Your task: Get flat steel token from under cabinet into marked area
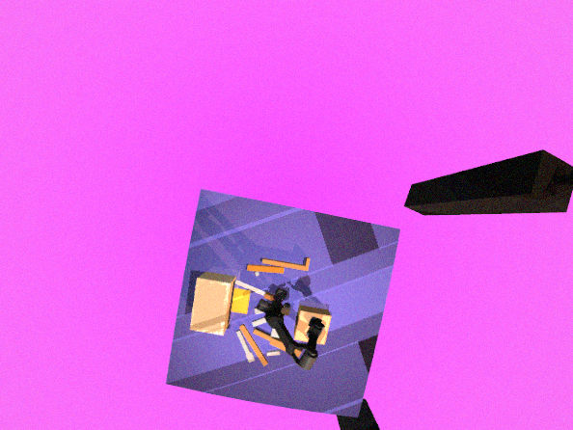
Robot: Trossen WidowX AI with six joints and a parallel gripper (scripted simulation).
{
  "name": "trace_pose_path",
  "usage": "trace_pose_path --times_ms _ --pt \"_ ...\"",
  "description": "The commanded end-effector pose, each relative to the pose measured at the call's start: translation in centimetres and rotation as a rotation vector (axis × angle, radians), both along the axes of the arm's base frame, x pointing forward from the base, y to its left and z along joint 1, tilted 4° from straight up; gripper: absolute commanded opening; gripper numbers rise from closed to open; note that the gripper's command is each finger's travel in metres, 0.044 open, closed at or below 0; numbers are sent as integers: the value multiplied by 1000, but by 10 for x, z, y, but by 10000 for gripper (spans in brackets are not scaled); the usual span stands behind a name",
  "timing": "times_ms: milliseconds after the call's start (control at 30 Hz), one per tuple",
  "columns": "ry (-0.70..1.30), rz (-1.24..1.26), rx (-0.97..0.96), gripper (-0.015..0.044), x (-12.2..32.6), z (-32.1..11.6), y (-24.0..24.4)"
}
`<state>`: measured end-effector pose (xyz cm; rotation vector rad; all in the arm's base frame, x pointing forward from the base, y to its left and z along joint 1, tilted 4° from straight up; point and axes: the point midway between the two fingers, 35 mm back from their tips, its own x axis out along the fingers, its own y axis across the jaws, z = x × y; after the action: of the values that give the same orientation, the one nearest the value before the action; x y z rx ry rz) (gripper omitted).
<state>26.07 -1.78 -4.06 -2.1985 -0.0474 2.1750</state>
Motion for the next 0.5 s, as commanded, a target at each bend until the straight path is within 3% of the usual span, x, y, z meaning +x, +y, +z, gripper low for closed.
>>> trace_pose_path --times_ms 0,467 --pt "-5 4 4 0 1 2 5" --pt "-5 14 14 0 0 3 21"
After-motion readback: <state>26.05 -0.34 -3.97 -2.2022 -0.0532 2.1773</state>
